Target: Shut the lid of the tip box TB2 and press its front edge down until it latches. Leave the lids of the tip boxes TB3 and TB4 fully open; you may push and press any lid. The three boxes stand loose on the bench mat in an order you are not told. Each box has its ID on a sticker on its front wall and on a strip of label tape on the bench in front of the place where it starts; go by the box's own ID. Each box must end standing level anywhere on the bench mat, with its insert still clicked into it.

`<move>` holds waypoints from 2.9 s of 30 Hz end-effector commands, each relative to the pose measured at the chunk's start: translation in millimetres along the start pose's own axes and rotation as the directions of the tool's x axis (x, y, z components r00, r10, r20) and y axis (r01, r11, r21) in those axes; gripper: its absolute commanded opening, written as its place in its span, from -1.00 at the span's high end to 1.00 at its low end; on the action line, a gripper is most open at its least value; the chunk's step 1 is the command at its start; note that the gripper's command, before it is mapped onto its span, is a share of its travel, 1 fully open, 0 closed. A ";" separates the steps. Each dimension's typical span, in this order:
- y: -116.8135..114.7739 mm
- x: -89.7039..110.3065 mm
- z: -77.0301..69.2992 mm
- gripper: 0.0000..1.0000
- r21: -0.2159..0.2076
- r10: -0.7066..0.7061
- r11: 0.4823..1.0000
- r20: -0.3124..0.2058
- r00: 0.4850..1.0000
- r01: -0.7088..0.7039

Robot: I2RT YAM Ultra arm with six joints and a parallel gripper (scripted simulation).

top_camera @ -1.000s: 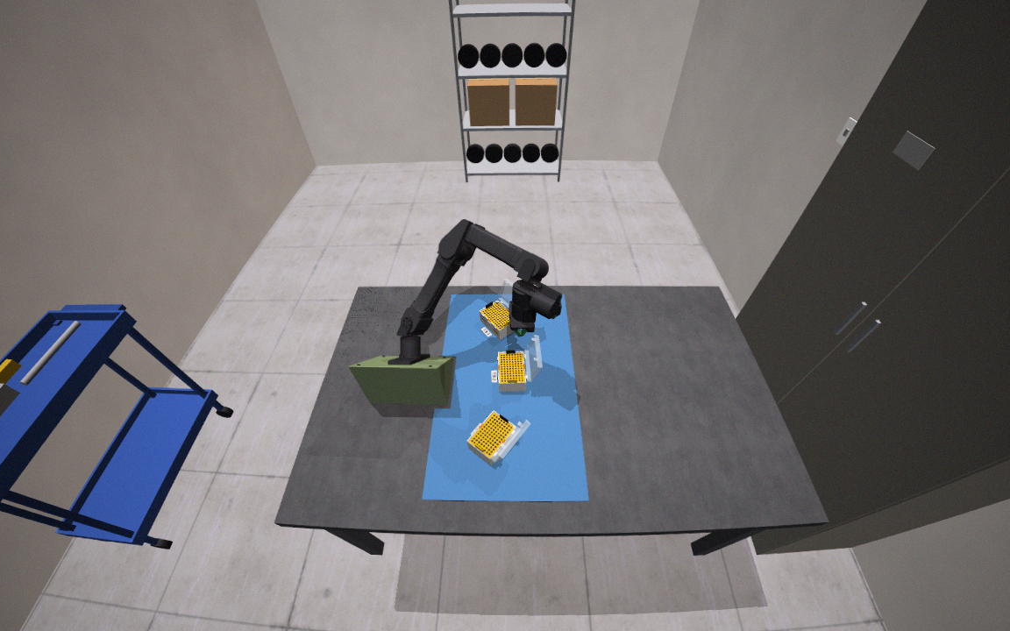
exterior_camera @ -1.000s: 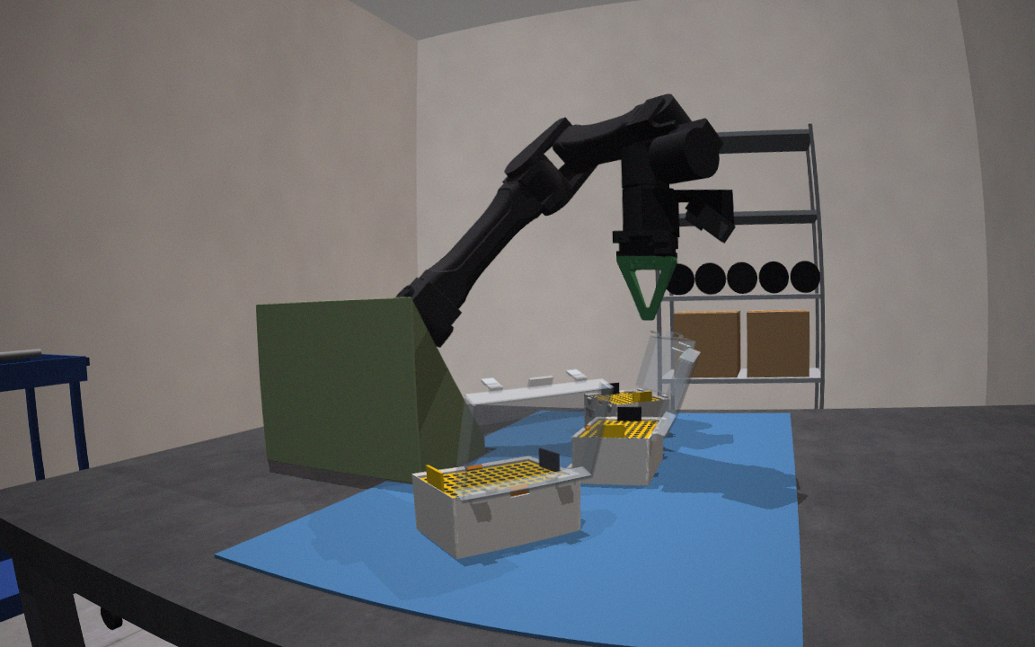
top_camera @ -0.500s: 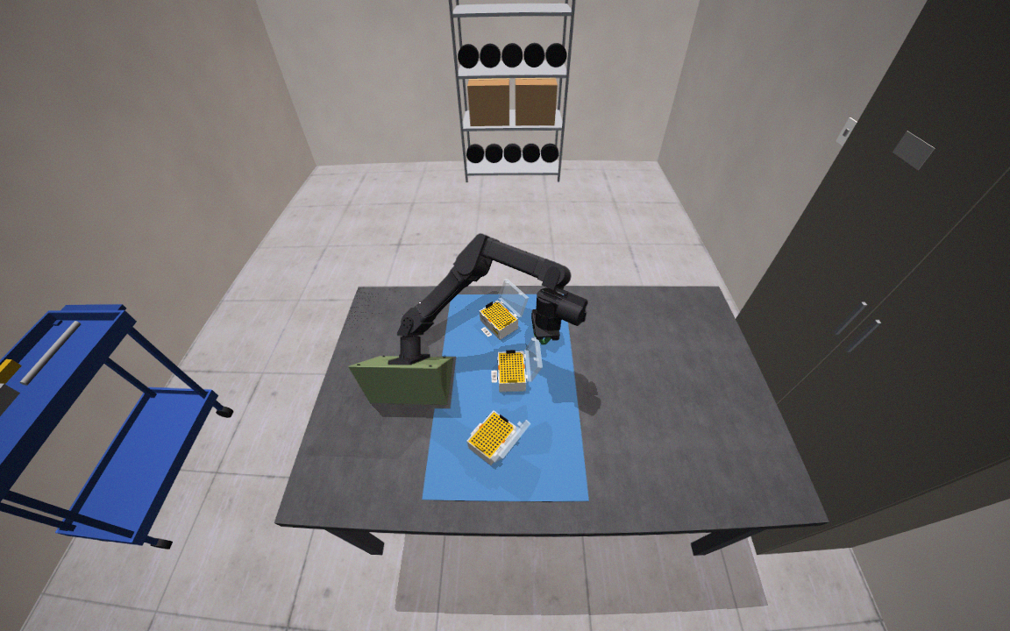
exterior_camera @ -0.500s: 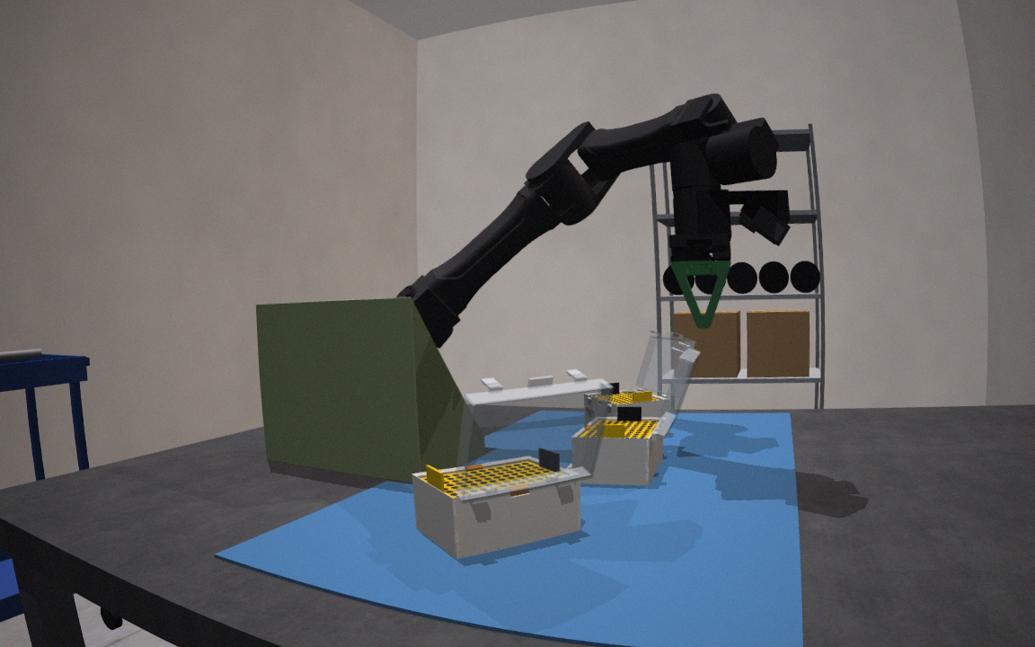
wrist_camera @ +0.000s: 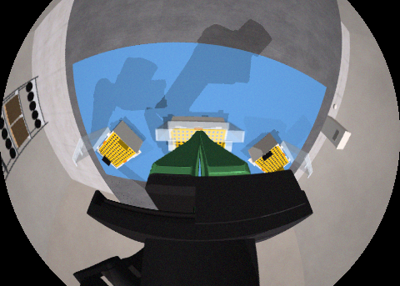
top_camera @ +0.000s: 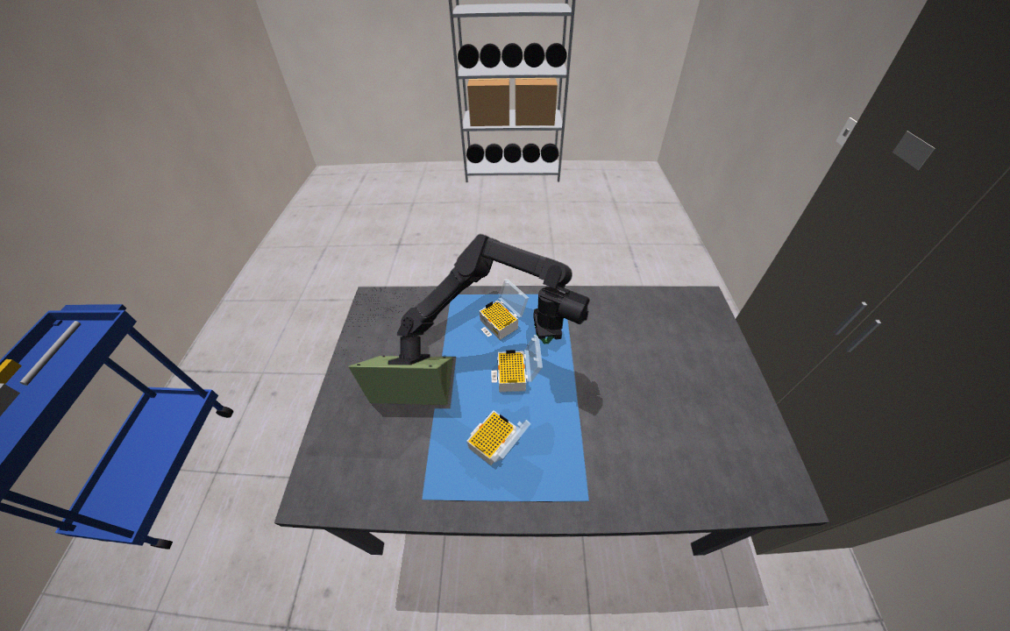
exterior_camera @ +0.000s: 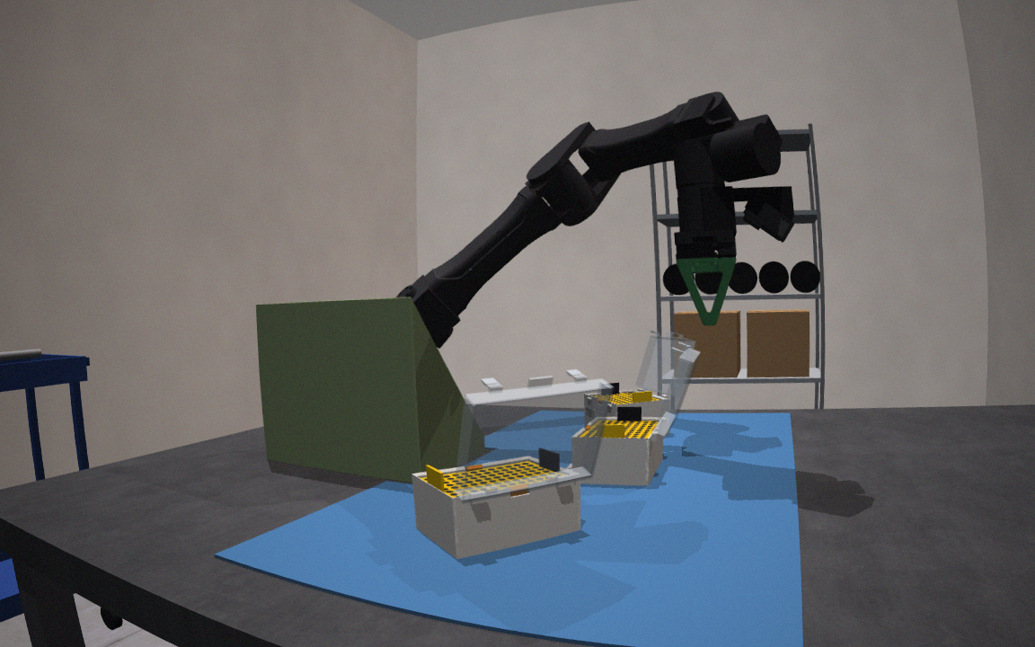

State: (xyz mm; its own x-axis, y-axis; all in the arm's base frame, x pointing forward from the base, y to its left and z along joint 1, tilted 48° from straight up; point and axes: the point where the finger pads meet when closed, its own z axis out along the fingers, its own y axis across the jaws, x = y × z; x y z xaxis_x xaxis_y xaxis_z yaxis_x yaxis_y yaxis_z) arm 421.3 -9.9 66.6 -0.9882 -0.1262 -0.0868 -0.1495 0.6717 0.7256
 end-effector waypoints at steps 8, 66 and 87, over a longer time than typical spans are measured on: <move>-3.9 -17.0 -2.0 1.00 -0.024 0.041 0.999 -0.021 0.999 -0.041; -3.9 -17.0 -2.0 1.00 -0.024 0.041 0.999 -0.021 0.999 -0.041; -6.3 -21.0 15.3 1.00 -0.012 0.023 1.000 0.005 1.000 -0.023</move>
State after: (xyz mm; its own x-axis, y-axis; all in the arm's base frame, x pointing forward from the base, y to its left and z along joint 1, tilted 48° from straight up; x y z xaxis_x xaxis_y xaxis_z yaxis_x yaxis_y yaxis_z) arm 442.9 9.2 45.4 -0.9853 -0.1494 -0.0830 -0.1623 0.6649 0.7291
